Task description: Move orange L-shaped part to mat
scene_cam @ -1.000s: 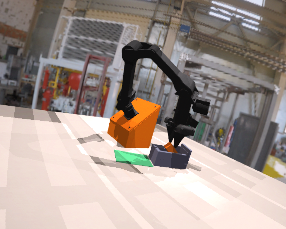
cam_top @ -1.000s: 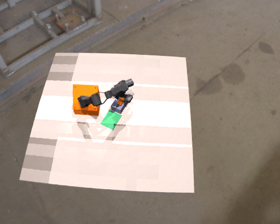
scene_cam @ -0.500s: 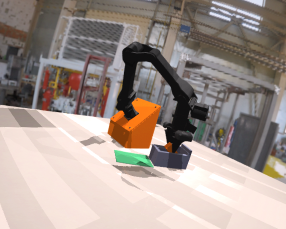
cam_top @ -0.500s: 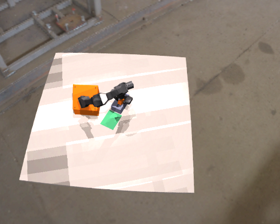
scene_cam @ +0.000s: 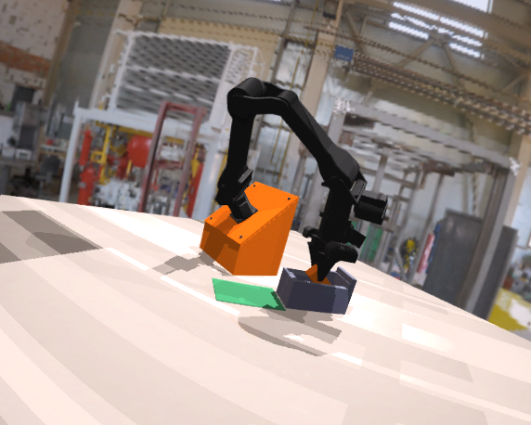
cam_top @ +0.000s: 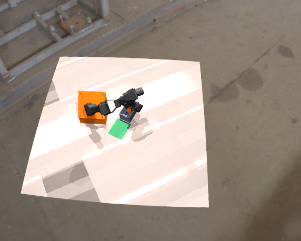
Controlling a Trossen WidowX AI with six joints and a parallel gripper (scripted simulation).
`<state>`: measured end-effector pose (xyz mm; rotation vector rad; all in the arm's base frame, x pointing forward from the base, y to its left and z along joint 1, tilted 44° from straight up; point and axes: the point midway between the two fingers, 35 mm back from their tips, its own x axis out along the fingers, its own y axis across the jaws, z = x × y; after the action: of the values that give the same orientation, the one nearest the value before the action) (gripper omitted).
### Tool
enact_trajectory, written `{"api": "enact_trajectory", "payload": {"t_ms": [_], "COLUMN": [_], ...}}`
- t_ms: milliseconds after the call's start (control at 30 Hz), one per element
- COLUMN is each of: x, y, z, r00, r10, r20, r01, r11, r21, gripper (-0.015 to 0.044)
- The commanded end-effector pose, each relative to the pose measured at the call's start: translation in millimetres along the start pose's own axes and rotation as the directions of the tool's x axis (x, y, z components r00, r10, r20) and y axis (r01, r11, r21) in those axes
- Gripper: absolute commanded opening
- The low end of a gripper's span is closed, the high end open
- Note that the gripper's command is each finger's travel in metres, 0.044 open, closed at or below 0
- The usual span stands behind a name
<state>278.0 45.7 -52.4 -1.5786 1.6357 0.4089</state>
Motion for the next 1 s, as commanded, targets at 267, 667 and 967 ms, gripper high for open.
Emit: {"api": "enact_trajectory", "payload": {"t_ms": [267, 667, 967], "x": [-2.0, -19.7, -34.3], "y": [-0.3, 1.1, 1.5], "z": [0.1, -0.3, -0.3], "r00": [1.000, 1.000, 1.000], "r10": [0.000, 0.000, 0.000], "r20": [0.000, -0.004, -0.005], "r01": [0.000, 0.000, 0.000], "r11": [1.000, 1.000, 1.000], "r21": [0.001, -0.007, -0.009], "gripper": [0.0000, 0.0000, 0.0000]}}
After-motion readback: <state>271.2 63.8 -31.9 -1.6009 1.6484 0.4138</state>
